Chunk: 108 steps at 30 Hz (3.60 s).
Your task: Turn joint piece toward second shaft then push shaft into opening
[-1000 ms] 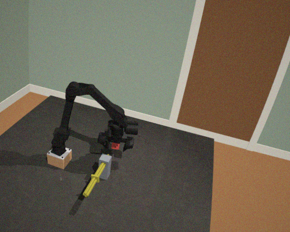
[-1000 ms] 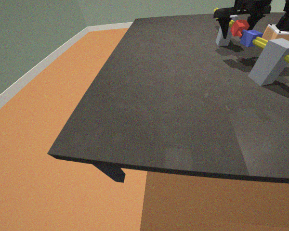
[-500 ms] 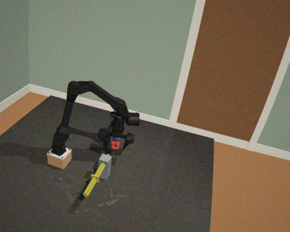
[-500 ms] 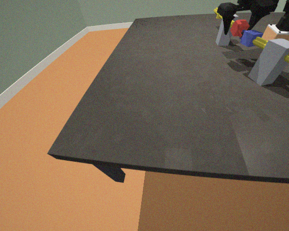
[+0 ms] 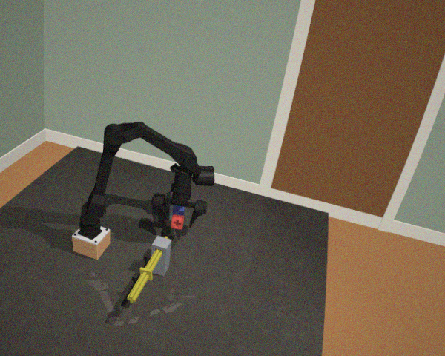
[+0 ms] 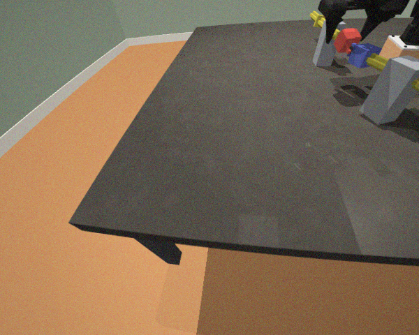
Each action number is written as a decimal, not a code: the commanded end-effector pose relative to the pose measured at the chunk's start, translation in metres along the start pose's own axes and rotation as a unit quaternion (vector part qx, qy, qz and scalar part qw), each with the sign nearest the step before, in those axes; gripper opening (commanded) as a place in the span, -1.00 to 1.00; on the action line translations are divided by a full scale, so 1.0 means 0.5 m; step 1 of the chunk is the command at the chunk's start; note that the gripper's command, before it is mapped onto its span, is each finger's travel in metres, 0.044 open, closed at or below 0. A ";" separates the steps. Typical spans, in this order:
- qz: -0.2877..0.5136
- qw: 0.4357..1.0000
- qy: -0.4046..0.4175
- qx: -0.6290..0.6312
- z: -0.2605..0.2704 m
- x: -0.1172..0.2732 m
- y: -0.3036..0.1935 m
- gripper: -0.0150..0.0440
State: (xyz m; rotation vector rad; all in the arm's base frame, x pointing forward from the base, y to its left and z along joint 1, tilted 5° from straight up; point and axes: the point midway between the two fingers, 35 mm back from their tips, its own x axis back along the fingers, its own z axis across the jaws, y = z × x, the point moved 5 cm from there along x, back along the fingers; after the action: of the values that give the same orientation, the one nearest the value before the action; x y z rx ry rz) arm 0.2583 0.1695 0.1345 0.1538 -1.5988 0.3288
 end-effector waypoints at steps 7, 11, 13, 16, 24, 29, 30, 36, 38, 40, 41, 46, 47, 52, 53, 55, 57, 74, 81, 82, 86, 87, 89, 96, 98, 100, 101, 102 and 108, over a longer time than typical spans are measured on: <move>-0.018 0.991 0.003 -0.136 -0.010 0.046 -0.012 1.00; -0.025 0.979 0.006 -0.203 -0.013 0.069 -0.019 1.00; -0.029 0.971 0.008 -0.236 -0.015 0.081 -0.023 1.00; -0.034 0.958 0.012 -0.285 -0.016 0.098 -0.028 1.00; -0.048 0.910 0.023 -0.412 -0.017 0.144 -0.044 1.00; -0.055 0.871 0.031 -0.487 -0.015 0.173 -0.054 1.00; -0.056 0.863 0.033 -0.502 -0.014 0.178 -0.056 1.00; -0.063 0.806 0.045 -0.586 -0.010 0.212 -0.068 1.00; -0.065 0.786 0.049 -0.613 -0.007 0.224 -0.072 1.00; -0.066 0.764 0.053 -0.639 -0.005 0.235 -0.076 1.00; -0.067 0.753 0.056 -0.652 -0.004 0.241 -0.078 1.00; -0.069 0.713 0.064 -0.695 0.001 0.260 -0.086 1.00; -0.069 0.713 0.064 -0.695 0.001 0.260 -0.086 1.00; -0.066 0.686 0.068 -0.722 -0.005 0.227 -0.129 1.00; -0.065 0.674 0.069 -0.732 -0.006 0.213 -0.148 1.00; -0.063 0.650 0.073 -0.754 -0.006 0.185 -0.184 1.00; -0.061 0.635 0.075 -0.766 -0.004 0.168 -0.207 1.00; -0.031 0.486 0.062 -0.871 -0.004 0.155 -0.199 1.00; -0.019 0.403 0.052 -0.914 -0.004 0.150 -0.193 1.00; -0.018 0.390 0.051 -0.919 -0.004 0.150 -0.192 1.00; -0.012 0.341 0.044 -0.939 -0.004 0.147 -0.189 1.00; -0.011 0.328 0.042 -0.944 -0.004 0.146 -0.188 1.00; -0.009 0.303 0.038 -0.952 -0.004 0.145 -0.186 1.00; -0.003 0.212 0.025 -0.977 -0.003 0.140 -0.180 1.00; -0.002 0.186 0.021 -0.982 -0.003 0.138 -0.179 1.00; -0.001 0.159 0.017 -0.987 -0.003 0.137 -0.177 1.00; -0.001 0.146 0.015 -0.989 -0.003 0.136 -0.176 1.00; 0.000 0.133 0.013 -0.991 -0.003 0.136 -0.175 1.00; 0.000 0.053 0.001 -0.999 -0.003 0.132 -0.170 1.00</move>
State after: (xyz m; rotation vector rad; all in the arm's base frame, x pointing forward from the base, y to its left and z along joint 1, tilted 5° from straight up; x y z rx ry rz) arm 0.2815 0.0957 0.2109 -1.9621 -0.5829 -2.0243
